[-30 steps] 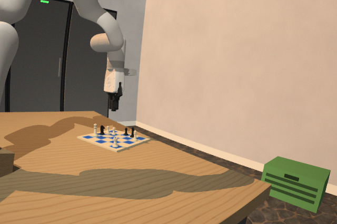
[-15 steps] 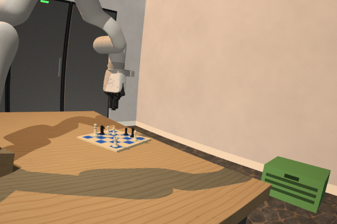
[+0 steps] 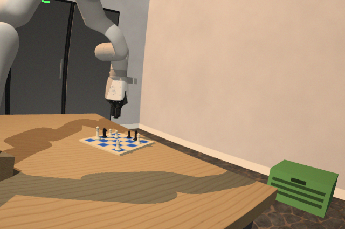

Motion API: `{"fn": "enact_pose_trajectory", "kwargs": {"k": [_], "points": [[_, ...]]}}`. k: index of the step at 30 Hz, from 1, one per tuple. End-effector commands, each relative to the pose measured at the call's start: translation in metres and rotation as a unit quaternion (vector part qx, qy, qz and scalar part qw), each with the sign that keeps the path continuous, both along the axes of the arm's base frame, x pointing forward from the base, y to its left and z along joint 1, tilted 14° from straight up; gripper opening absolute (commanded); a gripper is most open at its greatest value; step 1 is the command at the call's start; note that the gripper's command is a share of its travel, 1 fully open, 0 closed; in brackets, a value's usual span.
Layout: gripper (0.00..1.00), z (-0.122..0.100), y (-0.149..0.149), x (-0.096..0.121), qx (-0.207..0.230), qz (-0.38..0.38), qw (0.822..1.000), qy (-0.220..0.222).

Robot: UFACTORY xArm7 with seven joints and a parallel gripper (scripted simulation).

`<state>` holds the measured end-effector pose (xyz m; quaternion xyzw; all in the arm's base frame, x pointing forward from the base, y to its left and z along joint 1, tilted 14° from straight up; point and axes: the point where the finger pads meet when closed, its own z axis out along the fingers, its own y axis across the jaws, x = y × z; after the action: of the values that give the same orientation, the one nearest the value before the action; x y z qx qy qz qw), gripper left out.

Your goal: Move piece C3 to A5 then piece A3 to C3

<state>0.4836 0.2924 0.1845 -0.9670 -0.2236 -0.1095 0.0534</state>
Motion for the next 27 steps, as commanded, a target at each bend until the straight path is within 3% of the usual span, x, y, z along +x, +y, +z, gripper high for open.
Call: {"fn": "enact_pose_trajectory", "kwargs": {"k": [1,14,27], "points": [[0.0,-0.005,0.002,0.003,0.002,0.0,1.0,-0.003],[0.0,-0.059,0.011,0.015,0.002,0.0,1.0,-0.003],[0.0,-0.066,0.012,0.016,0.002,0.0,1.0,-0.003]]}}
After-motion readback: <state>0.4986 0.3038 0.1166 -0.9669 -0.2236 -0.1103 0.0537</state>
